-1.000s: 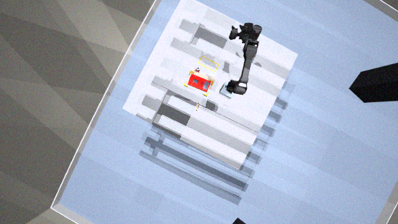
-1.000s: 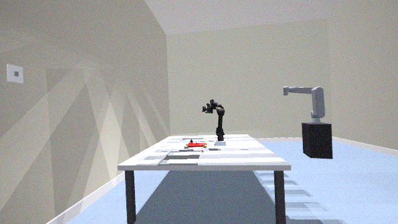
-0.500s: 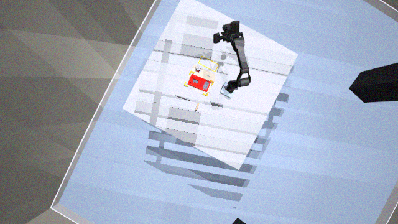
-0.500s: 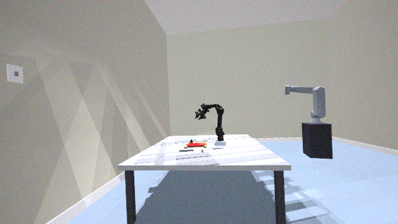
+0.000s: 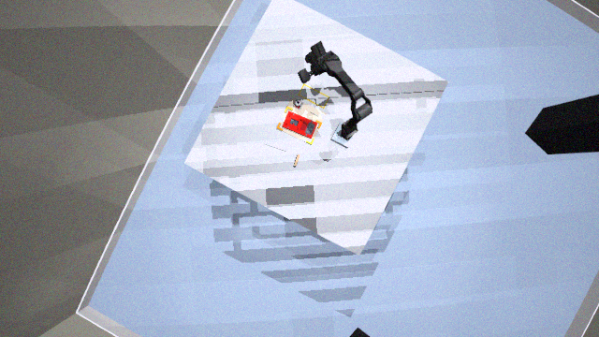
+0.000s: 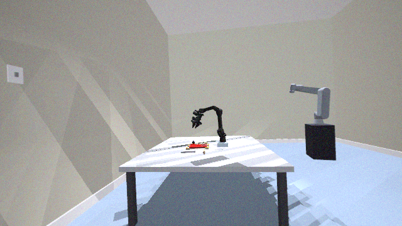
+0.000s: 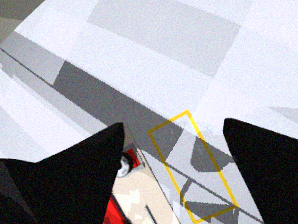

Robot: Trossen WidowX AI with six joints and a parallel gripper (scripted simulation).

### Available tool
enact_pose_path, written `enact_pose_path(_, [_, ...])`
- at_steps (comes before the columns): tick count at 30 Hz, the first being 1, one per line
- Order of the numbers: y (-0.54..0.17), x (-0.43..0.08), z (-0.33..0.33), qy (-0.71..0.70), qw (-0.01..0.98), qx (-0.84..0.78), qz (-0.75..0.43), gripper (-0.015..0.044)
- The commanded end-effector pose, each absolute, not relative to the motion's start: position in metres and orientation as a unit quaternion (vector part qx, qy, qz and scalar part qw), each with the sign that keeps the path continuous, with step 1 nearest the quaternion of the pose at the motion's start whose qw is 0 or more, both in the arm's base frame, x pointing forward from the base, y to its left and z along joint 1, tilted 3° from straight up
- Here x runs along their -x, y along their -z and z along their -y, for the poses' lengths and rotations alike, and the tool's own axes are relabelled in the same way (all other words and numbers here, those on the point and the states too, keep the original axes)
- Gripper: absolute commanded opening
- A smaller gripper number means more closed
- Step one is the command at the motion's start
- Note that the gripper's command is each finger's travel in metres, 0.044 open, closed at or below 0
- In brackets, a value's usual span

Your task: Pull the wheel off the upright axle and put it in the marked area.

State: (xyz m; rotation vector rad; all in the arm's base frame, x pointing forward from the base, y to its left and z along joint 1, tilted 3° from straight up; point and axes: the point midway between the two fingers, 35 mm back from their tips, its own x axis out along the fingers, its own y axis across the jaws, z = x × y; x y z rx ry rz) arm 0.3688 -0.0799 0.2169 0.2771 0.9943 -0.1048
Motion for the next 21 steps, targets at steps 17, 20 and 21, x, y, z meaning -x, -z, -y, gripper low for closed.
enact_pose_path(17, [-0.126, -0.354, -0.045, -0.060, 0.729, 0.084, -0.676, 0.0300])
enact_pose_path(20, [-0.126, -0.355, -0.046, -0.060, 0.730, 0.084, -0.676, 0.0300])
enact_pose_path(21, [-0.126, -0.357, -0.046, -0.060, 0.730, 0.084, -0.676, 0.0300])
